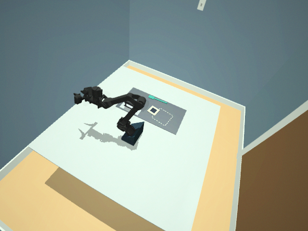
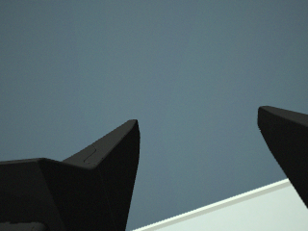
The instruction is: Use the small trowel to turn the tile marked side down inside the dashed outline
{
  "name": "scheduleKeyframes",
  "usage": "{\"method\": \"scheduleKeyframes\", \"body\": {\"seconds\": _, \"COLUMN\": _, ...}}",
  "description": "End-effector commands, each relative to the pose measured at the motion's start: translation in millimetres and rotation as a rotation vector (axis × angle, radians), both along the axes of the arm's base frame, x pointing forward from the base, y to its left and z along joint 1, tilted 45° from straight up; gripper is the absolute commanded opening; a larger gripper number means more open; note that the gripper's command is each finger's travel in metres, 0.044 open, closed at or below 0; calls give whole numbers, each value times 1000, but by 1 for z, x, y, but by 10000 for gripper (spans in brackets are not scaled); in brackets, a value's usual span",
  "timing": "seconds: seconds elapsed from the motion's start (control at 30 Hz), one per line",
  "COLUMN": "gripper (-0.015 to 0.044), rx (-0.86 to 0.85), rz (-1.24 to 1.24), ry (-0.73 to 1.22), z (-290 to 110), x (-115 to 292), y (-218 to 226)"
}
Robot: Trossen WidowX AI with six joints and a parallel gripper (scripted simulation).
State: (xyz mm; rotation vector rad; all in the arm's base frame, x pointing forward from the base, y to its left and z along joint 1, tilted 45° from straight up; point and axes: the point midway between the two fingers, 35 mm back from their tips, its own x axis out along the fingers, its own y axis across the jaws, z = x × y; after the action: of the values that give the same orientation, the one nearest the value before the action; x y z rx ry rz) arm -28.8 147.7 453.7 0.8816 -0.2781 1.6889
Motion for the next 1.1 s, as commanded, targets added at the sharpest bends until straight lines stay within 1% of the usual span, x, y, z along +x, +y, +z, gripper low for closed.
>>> {"method": "scheduleKeyframes", "body": {"seconds": 0.0, "gripper": 300, "rx": -48, "rz": -86, "ry": -73, "z": -12, "x": 2, "y": 14}}
{"method": "scheduleKeyframes", "body": {"seconds": 0.27, "gripper": 300, "rx": -174, "rz": -280, "ry": -220, "z": -42, "x": 18, "y": 44}}
{"method": "scheduleKeyframes", "body": {"seconds": 0.5, "gripper": 300, "rx": -307, "rz": -443, "ry": -338, "z": -73, "x": 42, "y": 66}}
{"method": "scheduleKeyframes", "body": {"seconds": 0.8, "gripper": 300, "rx": -512, "rz": -630, "ry": -466, "z": -119, "x": 84, "y": 85}}
{"method": "scheduleKeyframes", "body": {"seconds": 1.07, "gripper": 300, "rx": -727, "rz": -770, "ry": -553, "z": -164, "x": 129, "y": 87}}
